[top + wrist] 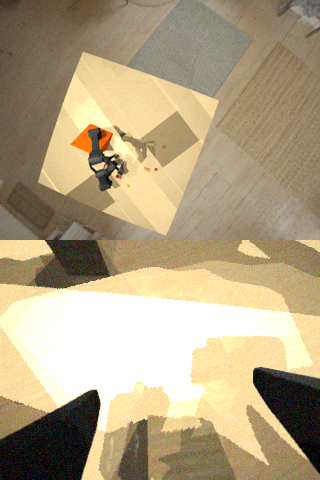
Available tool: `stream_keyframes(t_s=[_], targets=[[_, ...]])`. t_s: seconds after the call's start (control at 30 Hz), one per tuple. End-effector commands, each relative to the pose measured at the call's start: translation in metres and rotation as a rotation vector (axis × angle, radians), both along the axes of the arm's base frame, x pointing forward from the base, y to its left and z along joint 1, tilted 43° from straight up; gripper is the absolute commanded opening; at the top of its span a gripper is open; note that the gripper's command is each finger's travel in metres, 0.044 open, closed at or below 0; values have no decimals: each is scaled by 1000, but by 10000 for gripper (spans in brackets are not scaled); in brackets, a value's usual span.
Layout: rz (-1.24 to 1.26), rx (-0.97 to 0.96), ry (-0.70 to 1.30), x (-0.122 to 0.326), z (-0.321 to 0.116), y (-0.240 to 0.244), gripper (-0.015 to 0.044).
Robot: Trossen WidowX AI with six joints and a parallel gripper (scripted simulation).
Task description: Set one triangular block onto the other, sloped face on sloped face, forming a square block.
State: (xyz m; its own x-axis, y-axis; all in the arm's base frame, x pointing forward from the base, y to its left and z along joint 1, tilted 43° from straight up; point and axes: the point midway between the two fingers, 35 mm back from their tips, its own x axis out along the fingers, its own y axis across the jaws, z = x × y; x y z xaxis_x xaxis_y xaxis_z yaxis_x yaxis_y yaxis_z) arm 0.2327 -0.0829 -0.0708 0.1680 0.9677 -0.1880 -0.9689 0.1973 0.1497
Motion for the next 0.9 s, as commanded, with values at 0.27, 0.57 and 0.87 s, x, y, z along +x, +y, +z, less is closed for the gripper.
stream_keyframes(t_s=[0.27,0.57,0.87], targets=[[-139,-136,68,-6,74,-61,440],[278,-654,285,-10,58,-1,440],[223,-1377,279,13,63,23,440]])
